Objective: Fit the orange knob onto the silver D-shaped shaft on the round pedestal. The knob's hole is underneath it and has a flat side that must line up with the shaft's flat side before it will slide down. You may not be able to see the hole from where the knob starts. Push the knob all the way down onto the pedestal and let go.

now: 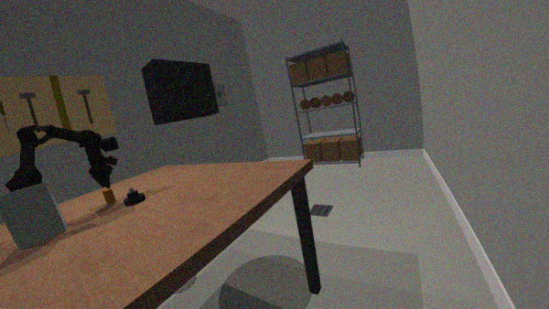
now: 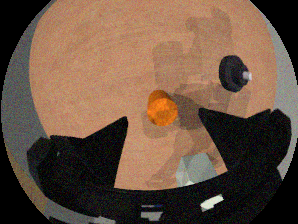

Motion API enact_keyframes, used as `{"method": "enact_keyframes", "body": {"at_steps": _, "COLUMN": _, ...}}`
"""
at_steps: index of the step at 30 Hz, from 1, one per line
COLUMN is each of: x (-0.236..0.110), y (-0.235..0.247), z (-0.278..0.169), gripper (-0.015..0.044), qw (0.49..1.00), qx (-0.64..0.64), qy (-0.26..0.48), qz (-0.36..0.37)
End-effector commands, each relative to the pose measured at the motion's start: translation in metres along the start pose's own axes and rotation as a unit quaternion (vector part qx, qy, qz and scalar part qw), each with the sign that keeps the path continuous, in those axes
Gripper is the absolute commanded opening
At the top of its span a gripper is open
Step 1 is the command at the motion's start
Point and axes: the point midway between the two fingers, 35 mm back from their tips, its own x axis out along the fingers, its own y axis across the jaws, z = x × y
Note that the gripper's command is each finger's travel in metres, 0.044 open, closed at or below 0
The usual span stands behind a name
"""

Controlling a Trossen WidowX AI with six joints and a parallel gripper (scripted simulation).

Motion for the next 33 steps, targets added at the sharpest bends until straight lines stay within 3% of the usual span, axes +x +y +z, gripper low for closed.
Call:
{"method": "enact_keyframes", "body": {"at_steps": 1, "x": 0.008, "y": 0.000, "z": -0.001, "gripper": 0.0440, "qw": 1.000, "qx": 0.002, "qy": 0.003, "qz": 0.001}}
{"method": "enact_keyframes", "body": {"at_steps": 33, "x": 0.059, "y": 0.001, "z": -0.002, "gripper": 0.0440, "qw": 1.000, "qx": 0.002, "qy": 0.002, "qz": 0.002}}
